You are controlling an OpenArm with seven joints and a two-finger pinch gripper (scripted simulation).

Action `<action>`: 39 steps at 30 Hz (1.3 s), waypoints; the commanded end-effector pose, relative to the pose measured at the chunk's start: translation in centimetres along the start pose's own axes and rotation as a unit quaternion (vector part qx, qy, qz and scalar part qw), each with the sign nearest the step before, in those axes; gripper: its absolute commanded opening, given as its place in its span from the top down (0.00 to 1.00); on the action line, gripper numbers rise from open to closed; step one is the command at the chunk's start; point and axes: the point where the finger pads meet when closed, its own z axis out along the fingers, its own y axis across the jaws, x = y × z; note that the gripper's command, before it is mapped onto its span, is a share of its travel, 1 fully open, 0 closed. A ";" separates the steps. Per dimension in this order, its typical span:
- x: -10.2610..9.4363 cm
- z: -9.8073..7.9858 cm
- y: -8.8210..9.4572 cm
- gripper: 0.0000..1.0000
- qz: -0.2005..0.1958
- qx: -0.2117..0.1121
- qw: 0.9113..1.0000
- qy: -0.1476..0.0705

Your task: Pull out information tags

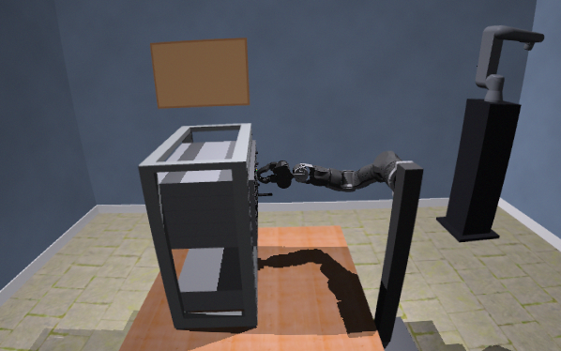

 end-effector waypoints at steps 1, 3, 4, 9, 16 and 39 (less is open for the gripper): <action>0.1 0.0 0.1 1.00 0.000 -0.001 1.000 0.002; 0.1 0.0 0.1 1.00 0.000 -0.001 1.000 0.002; 0.1 0.0 0.1 1.00 0.000 -0.001 1.000 0.002; 0.2 -0.5 0.2 1.00 -0.001 -0.002 1.000 0.003; 0.2 -1.2 0.2 1.00 -0.001 -0.002 1.000 0.003; 0.1 -2.4 0.2 1.00 -0.001 -0.002 1.000 0.003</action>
